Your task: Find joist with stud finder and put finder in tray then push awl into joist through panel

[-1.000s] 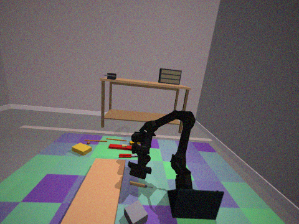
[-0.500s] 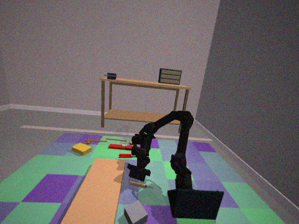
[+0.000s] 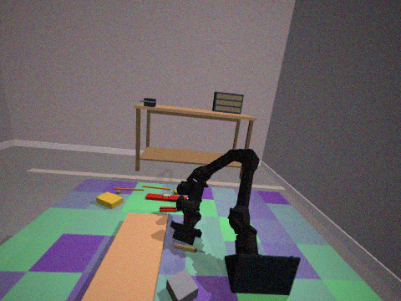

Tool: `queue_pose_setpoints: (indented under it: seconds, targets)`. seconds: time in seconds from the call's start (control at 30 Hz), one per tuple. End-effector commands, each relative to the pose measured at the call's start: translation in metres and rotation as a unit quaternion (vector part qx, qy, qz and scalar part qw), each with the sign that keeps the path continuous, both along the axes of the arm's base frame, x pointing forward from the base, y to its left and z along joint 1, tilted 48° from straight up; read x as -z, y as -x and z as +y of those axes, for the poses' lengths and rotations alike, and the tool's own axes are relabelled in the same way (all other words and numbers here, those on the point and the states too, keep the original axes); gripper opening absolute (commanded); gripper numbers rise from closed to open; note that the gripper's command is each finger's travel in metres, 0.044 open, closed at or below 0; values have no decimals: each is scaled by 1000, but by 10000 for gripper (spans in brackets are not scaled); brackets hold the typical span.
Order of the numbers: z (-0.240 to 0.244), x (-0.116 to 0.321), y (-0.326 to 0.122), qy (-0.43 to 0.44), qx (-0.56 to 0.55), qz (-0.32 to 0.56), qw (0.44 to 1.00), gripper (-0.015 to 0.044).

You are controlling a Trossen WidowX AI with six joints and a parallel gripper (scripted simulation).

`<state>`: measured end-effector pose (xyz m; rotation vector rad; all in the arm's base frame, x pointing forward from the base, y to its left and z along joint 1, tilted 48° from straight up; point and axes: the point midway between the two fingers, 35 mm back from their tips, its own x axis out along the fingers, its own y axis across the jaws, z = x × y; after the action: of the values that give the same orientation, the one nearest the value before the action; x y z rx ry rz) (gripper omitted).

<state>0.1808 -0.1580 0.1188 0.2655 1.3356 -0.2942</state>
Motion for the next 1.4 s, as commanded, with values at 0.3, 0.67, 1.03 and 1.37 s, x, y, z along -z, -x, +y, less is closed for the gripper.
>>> queue_pose_setpoints:
  seconds: [0.3,0.67,1.03,1.37]
  targets:
    - [1,-2,0,-1,0,-1,1000,440]
    - [1,-17,3,0,0,-1,1000,440]
    - [2,-32,6,1,0,0,1000,440]
    - [46,-122,19,-2,3,1,1000,440]
